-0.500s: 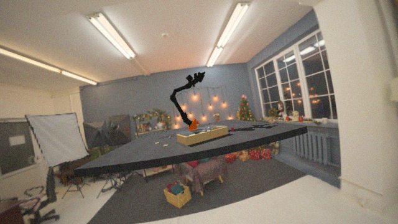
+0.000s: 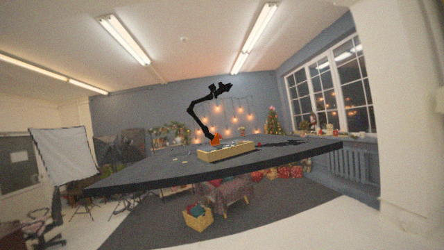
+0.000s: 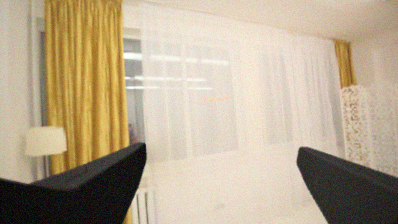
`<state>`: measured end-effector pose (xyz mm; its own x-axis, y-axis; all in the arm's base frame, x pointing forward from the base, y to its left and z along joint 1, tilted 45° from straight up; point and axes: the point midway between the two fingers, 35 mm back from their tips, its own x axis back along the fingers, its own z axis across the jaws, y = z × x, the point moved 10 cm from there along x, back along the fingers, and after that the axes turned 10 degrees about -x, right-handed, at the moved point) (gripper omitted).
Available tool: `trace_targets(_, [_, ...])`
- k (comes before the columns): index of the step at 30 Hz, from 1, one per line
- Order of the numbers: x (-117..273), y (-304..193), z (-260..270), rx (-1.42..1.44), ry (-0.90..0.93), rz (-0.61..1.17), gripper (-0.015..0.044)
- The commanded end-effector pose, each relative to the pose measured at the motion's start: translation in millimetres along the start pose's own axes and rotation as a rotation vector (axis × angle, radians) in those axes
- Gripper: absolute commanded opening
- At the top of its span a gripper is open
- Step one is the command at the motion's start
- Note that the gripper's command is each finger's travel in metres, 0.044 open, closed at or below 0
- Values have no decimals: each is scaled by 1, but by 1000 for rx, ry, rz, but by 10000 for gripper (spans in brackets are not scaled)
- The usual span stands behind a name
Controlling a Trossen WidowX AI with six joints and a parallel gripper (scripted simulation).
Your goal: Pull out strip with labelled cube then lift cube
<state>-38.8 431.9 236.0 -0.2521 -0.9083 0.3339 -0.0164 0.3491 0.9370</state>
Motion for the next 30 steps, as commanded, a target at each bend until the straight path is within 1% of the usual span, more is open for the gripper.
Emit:
trace_targets(1, [2,-19,-47,-13,-178,70,400])
trace_targets(6, [13,-44,-104,-29,-403,154,400])
trace_targets(12, [38,-78,-167,-45,-678,267,400])
trace_targets(18, [75,-114,-217,-56,-946,390,400])
trace_targets(24, [120,-151,-253,-60,-1204,526,400])
trace_targets(26, [130,-159,-259,-59,-1255,555,400])
trace_targets(30, [131,-159,-259,-59,-1261,559,400])
